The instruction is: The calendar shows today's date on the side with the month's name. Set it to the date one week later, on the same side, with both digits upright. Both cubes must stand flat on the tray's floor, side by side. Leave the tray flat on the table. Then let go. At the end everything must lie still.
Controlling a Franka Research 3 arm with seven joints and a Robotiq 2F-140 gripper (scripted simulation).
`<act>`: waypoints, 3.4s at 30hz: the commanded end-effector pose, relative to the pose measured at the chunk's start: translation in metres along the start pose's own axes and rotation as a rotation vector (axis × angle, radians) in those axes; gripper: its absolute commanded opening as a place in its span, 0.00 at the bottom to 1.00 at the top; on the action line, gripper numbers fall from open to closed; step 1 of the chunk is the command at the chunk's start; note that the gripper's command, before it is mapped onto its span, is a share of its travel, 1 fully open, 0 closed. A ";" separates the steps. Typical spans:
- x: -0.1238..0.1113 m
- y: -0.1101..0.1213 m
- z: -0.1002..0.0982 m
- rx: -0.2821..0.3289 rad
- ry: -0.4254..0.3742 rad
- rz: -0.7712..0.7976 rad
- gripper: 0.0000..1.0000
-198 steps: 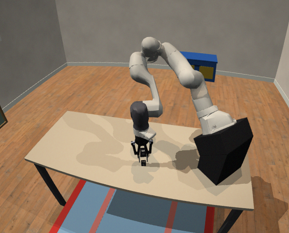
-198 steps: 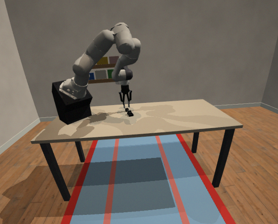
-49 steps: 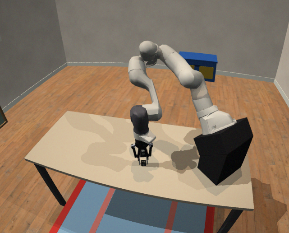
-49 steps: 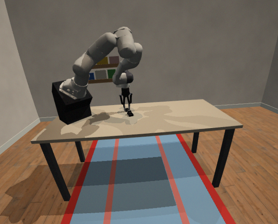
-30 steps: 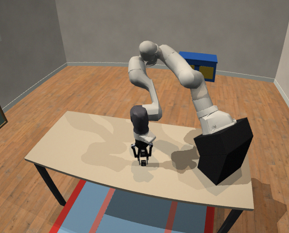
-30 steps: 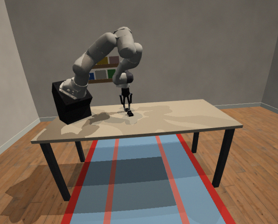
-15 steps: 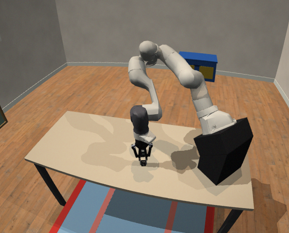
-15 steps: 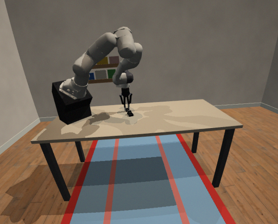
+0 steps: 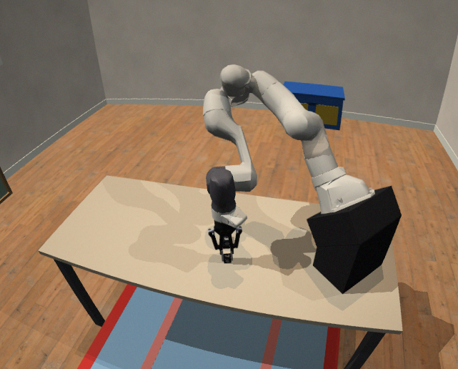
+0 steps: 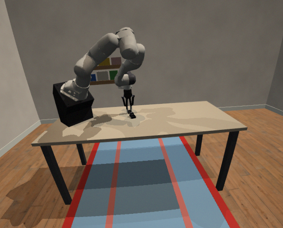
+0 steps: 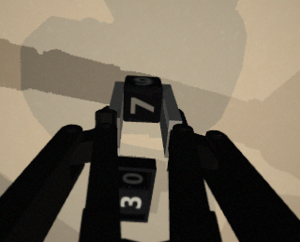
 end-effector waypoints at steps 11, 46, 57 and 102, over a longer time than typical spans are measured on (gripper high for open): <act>-0.001 0.000 0.001 -0.002 -0.004 0.006 0.16; -0.002 0.001 -0.099 -0.002 -0.004 0.006 0.16; -0.120 0.027 -0.109 -0.002 -0.003 0.048 0.16; -0.121 0.027 -0.044 -0.002 -0.004 0.048 0.16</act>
Point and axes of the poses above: the point where the finger pads meet when closed, its own z axis out along the fingers, its own y axis across the jaws, x = y × z, the point moved 10 cm from there along -z, back along the fingers, and after that the axes turned 15 degrees about z, right-handed, at the moved point
